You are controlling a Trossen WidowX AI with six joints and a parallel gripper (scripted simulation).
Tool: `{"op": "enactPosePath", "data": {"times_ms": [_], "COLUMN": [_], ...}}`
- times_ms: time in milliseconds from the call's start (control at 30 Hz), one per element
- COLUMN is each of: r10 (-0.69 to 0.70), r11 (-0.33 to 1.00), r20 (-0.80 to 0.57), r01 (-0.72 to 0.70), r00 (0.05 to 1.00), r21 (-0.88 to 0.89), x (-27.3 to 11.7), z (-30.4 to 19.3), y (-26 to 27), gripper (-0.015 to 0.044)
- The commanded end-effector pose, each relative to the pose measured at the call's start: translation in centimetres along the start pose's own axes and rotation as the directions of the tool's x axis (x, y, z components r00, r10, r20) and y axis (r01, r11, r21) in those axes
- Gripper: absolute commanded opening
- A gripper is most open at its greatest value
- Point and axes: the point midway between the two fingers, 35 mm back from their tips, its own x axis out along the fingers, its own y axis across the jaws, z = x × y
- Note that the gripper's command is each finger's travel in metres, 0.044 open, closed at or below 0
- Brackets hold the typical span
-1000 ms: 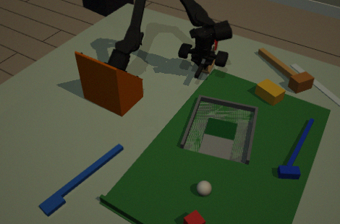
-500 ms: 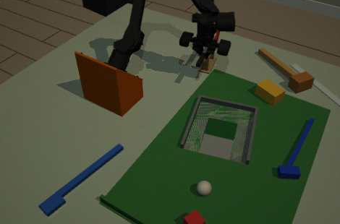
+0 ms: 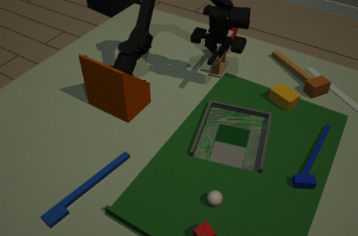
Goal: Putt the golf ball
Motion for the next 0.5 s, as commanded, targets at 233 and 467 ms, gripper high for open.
{"op": "enactPosePath", "data": {"times_ms": [233,467], "r10": [-0.096,-0.138], "r11": [0.982,0.942], "r20": [-0.146,-0.232], "r01": [0.118,0.2], "r00": [0.985,0.963], "r21": [0.15,0.271], "x": [-1.0,-2.2], "z": [-6.7,-11.6], "y": [-4.4,-6.7], "gripper": [0.0,0.0]}}
